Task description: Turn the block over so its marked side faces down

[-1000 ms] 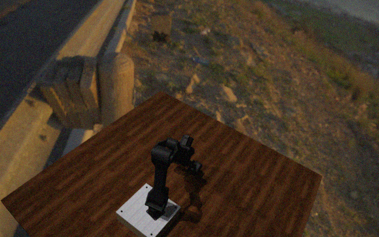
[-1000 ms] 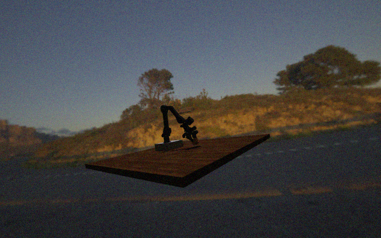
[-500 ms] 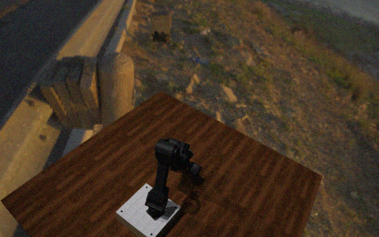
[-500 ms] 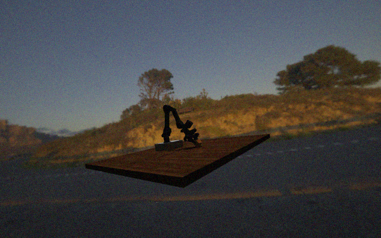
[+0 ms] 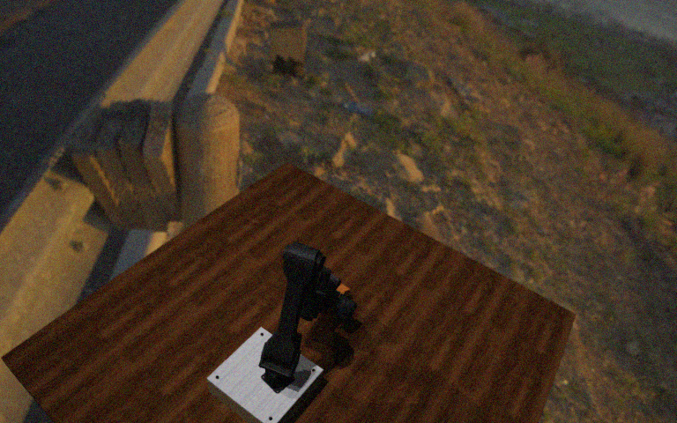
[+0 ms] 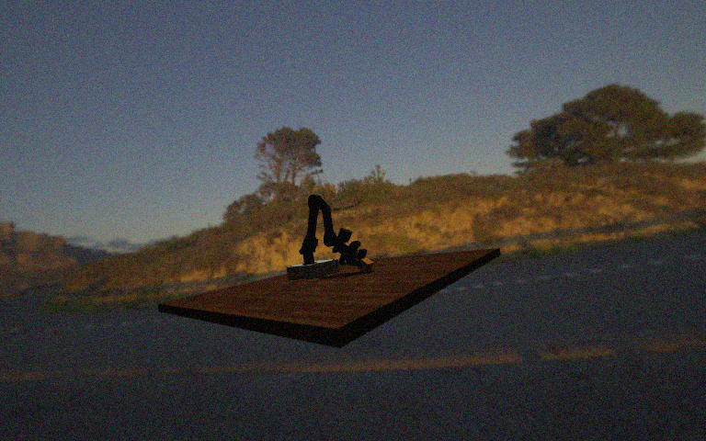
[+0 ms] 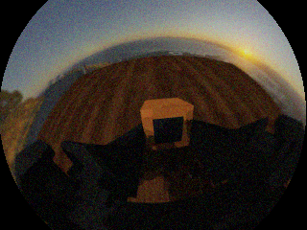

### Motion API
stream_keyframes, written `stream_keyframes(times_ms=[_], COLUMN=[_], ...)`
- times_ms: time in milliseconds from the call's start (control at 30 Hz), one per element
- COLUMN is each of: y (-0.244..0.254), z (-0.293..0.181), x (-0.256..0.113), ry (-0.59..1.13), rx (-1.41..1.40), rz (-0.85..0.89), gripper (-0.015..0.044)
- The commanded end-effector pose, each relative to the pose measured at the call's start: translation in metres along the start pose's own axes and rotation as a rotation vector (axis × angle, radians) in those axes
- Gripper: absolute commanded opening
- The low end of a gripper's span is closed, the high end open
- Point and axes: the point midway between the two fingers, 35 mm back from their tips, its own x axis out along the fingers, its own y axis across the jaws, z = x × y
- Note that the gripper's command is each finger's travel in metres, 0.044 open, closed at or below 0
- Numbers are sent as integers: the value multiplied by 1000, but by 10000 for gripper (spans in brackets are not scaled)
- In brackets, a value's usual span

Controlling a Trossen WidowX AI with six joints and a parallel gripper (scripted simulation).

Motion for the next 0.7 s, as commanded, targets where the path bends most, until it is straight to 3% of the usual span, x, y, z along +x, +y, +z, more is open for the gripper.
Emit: stream_keyframes(times_ms=[0, 667], y=[-2, -4], z=[-7, -4], x=[-6, -14], ry=[-33, -104], rx=[-6, -3], rz=[-6, -7], gripper=[0, 0])
